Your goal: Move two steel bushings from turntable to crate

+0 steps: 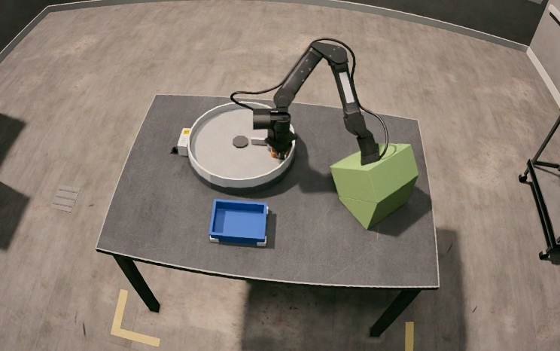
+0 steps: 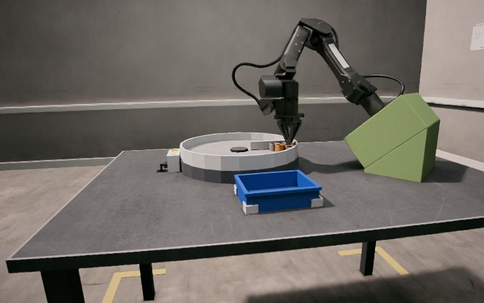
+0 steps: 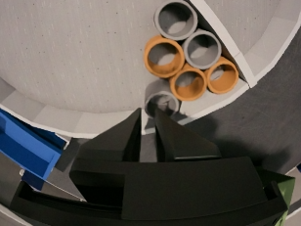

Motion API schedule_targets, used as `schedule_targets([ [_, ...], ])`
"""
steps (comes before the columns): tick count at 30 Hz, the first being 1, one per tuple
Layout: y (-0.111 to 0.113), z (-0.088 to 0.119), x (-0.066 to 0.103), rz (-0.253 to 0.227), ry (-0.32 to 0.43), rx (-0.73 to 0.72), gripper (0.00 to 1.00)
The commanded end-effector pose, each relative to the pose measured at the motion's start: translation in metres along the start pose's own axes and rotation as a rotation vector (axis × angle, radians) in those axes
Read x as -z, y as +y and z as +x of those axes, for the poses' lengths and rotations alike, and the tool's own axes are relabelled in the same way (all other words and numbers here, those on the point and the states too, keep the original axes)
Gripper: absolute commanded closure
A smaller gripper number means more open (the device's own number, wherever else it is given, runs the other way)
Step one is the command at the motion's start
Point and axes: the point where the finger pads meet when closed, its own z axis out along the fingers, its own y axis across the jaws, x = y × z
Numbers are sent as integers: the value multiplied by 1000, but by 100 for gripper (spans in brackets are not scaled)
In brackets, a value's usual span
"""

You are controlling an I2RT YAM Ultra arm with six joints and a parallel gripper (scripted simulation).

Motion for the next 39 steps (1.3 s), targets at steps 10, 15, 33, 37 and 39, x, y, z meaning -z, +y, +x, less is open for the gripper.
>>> schedule_targets([
  [10, -3, 8, 4, 3, -2, 28, 87],
  [15, 0, 12, -10, 5, 11, 34, 87],
  [33, 5, -3, -2, -23, -15, -2, 87],
  [37, 5, -3, -2, -23, -15, -2, 87],
  [39, 5, -3, -2, -23, -15, -2, 87],
])
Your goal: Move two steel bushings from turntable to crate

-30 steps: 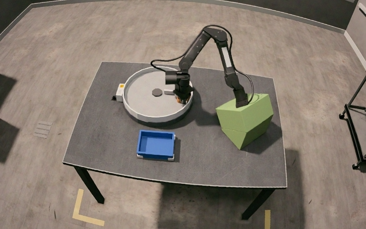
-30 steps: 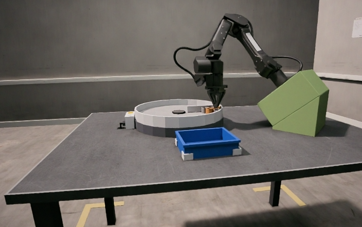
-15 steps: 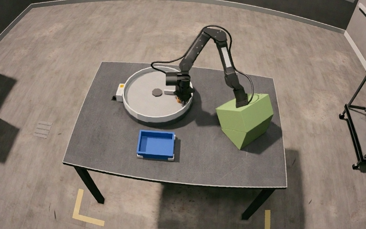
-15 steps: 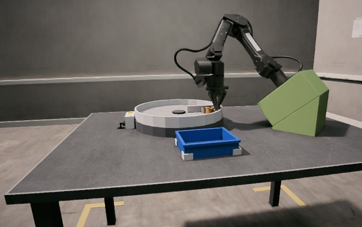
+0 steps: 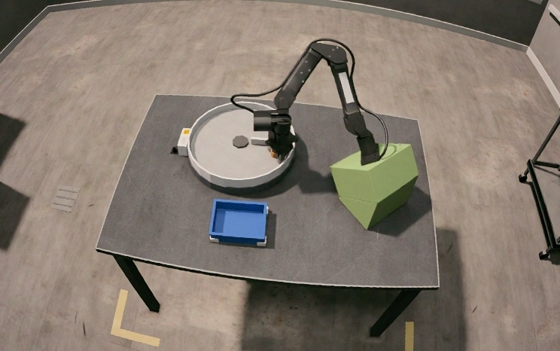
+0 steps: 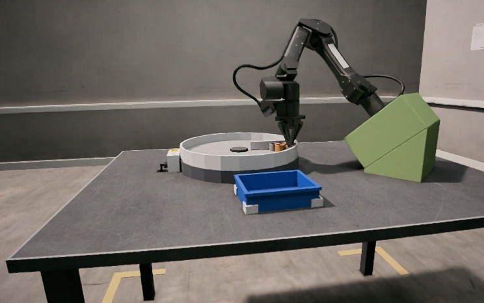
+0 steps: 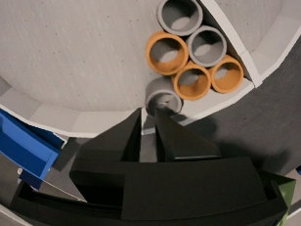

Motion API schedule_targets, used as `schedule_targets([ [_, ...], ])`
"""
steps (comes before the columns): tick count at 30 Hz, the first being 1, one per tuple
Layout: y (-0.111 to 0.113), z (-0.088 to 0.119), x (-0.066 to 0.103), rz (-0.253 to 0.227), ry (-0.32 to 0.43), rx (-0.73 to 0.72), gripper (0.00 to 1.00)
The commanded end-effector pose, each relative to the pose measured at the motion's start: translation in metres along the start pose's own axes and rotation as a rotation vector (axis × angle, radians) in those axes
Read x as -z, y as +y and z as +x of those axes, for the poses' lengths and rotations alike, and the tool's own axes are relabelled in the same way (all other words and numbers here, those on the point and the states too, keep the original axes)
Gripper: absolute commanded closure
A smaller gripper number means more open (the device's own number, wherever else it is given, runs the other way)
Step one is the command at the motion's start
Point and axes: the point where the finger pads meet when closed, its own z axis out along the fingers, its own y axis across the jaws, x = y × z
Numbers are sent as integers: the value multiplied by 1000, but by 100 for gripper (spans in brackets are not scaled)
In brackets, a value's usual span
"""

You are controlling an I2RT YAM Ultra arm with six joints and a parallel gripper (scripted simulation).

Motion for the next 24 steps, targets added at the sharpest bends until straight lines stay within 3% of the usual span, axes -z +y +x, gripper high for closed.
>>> schedule_targets([
  [1, 4, -7, 3, -21, -16, -16, 87],
  [24, 9, -13, 3, -36, -18, -15, 87],
])
